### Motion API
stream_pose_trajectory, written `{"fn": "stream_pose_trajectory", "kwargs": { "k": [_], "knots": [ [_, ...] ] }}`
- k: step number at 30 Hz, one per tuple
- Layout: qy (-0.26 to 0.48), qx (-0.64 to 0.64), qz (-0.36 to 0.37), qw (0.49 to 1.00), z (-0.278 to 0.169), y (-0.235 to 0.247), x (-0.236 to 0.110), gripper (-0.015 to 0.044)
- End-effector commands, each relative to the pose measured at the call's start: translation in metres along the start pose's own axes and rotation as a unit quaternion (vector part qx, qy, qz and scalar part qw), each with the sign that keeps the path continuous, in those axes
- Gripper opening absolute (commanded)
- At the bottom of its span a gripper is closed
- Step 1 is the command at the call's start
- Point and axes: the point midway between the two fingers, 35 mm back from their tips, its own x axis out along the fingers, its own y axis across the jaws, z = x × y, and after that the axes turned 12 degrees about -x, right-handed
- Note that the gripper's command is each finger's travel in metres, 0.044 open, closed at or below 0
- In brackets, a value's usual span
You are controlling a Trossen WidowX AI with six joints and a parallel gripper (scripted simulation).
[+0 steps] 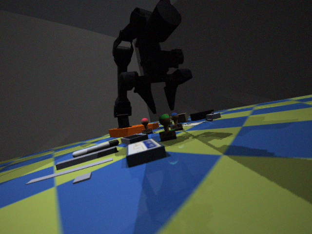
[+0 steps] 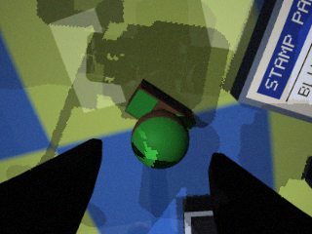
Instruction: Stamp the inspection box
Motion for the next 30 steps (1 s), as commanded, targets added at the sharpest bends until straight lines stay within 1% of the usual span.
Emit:
{"fn": "stream_pose_trajectory", "kwargs": {
  "k": [1, 24, 30],
  "knots": [
    [0.007, 0.000, 0.003, 1.000, -0.002, 0.000, 0.011, 0.0224],
    [0.007, 0.000, 0.003, 1.000, -0.003, -0.001, 0.049, 0.0224],
    [0.007, 0.000, 0.003, 1.000, -0.003, -0.001, 0.051, 0.0224]
  ]
}}
